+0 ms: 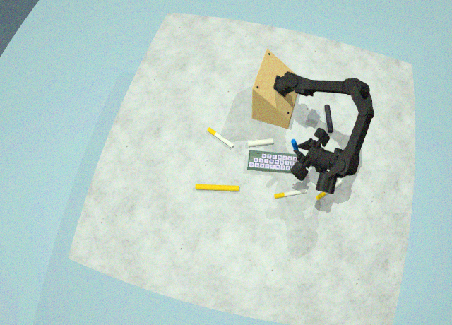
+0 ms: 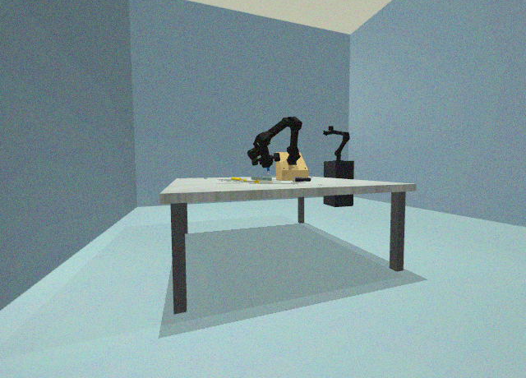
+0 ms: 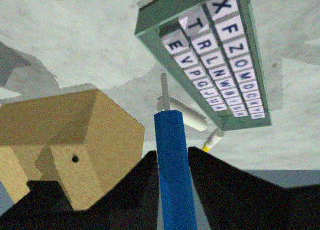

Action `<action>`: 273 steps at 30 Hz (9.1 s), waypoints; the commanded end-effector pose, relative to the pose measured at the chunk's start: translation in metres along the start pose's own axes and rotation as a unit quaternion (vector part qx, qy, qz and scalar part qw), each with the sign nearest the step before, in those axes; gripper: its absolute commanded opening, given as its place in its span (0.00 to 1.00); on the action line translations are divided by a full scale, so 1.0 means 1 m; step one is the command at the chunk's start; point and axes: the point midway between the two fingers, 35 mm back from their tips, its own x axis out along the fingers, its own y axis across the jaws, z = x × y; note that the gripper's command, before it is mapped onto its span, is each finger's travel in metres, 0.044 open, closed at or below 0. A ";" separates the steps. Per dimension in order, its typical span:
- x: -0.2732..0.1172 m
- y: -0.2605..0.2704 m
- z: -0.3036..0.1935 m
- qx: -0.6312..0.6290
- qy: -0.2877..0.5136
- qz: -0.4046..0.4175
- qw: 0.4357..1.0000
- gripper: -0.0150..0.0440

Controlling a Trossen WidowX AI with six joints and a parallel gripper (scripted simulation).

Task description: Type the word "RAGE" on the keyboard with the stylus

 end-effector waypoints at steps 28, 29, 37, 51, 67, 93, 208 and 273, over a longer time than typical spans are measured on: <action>0.001 -0.017 0.017 0.062 0.093 -0.049 0.992 0.25; 0.001 -0.017 0.017 0.062 0.093 -0.049 0.992 0.25; 0.001 -0.017 0.018 0.062 0.093 -0.049 0.992 0.30; 0.002 -0.021 0.022 0.062 0.093 -0.050 0.993 0.39; 0.002 -0.020 0.022 0.062 0.093 -0.049 0.993 0.39; 0.009 -0.021 0.029 0.062 0.093 -0.049 0.993 0.39; 0.078 -0.058 -0.047 0.063 0.096 -0.050 0.992 0.39; 0.056 -0.050 -0.059 0.067 0.095 -0.050 0.992 0.25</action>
